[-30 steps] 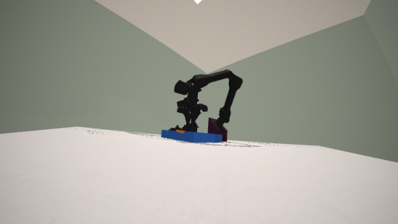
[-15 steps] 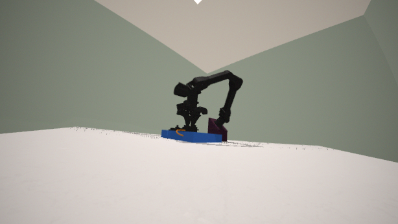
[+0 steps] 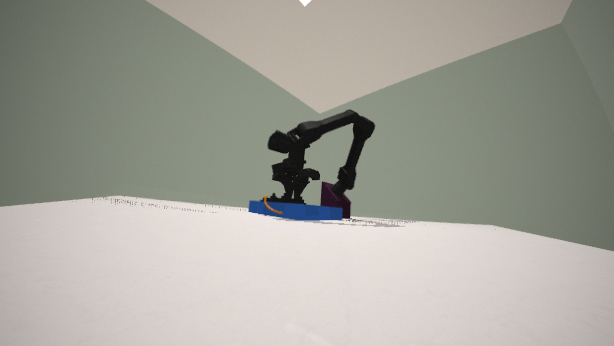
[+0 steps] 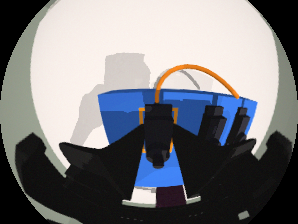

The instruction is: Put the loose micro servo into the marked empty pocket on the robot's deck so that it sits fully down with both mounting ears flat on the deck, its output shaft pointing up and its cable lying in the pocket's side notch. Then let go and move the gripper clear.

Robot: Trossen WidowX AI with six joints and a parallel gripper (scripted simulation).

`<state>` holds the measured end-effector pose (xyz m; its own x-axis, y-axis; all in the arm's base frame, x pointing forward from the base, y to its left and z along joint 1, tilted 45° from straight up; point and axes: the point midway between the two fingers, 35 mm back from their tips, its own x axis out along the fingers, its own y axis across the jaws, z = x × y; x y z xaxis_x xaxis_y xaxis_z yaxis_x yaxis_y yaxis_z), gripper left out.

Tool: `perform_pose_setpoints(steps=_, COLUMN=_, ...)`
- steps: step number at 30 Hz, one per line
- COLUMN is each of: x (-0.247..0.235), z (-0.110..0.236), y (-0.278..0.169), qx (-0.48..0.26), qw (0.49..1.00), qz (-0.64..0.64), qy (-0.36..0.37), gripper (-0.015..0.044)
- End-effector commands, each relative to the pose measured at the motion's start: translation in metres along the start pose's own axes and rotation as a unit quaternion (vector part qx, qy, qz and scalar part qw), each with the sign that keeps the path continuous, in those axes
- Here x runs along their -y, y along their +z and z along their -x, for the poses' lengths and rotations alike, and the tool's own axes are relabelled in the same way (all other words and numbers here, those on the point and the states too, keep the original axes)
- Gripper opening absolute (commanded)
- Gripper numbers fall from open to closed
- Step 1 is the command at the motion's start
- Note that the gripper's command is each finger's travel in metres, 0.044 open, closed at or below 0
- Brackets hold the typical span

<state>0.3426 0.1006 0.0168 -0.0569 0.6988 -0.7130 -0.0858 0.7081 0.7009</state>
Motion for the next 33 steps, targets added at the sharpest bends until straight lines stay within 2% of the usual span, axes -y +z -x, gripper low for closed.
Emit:
perform_pose_setpoints(steps=1, x=0.000, z=0.000, y=0.000, qx=0.001, qw=1.000, qz=-0.003, qy=0.002, gripper=0.0105)
perform_pose_setpoints(steps=4, x=0.000, z=0.000, y=0.000, qx=0.001, qw=1.000, qz=-0.003, qy=0.002, gripper=0.0184)
perform_pose_setpoints(steps=7, x=0.000, z=0.007, y=0.000, qx=0.001, qw=1.000, qz=-0.003, qy=0.002, gripper=0.0187)
perform_pose_setpoints(steps=10, x=0.001, z=0.032, y=-0.003, qx=0.001, qw=1.000, qz=-0.003, qy=0.001, gripper=0.0187)
perform_pose_setpoints(steps=16, x=0.003, z=0.035, y=-0.008, qx=0.001, qw=1.000, qz=-0.003, qy=0.001, gripper=0.0187)
perform_pose_setpoints(steps=20, x=0.005, z=0.051, y=-0.029, qx=0.002, qw=1.000, qz=-0.009, qy=0.001, gripper=0.0292)
perform_pose_setpoints(steps=26, x=0.003, z=0.094, y=-0.101, qx=-0.001, qw=1.000, qz=-0.006, qy=-0.001, gripper=0.0440)
perform_pose_setpoints(steps=33, x=0.002, z=0.098, y=-0.110, qx=-0.002, qw=1.000, qz=-0.005, qy=0.000, gripper=0.0440)
